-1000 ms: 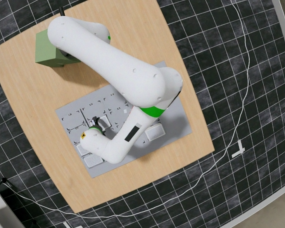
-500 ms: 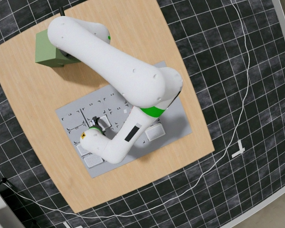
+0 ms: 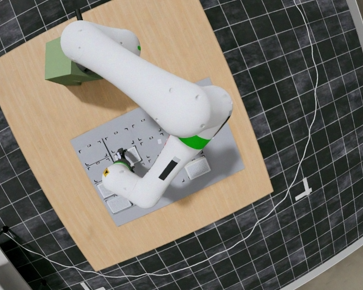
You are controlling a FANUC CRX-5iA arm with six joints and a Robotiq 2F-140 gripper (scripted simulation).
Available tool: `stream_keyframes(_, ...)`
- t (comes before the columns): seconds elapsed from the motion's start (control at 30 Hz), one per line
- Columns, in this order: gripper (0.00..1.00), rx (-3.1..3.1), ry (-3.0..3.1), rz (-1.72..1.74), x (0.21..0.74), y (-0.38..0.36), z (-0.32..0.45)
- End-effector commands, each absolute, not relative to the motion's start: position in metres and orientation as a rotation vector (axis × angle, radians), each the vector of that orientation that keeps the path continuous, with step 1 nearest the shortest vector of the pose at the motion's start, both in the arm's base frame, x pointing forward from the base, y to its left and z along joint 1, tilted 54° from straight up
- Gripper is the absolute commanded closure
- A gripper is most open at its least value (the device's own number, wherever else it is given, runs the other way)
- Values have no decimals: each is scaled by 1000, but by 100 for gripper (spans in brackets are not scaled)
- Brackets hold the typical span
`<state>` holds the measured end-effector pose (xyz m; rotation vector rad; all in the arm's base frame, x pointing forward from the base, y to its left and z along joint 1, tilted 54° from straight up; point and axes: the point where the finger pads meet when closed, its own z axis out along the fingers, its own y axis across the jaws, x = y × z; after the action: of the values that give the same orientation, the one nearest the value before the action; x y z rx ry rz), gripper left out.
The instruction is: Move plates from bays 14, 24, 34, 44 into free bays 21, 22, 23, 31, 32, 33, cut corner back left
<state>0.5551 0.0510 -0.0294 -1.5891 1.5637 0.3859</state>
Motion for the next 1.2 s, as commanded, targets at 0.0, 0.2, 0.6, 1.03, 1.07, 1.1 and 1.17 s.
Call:
stream_keyframes(0.0,90,-1589,1564,384,555,50,-29)
stream_keyframes(0.2,90,-1589,1564,384,555,50,-29)
stream_keyframes(0.6,30,-1589,1564,384,555,50,-29)
stream_keyframes(1.03,30,-1589,1564,384,555,50,-29)
stream_keyframes(1.07,30,-1589,1564,384,555,50,-29)
stream_keyframes(1.1,30,-1589,1564,384,555,50,-29)
stream_keyframes(1.17,30,-1589,1564,384,555,50,-29)
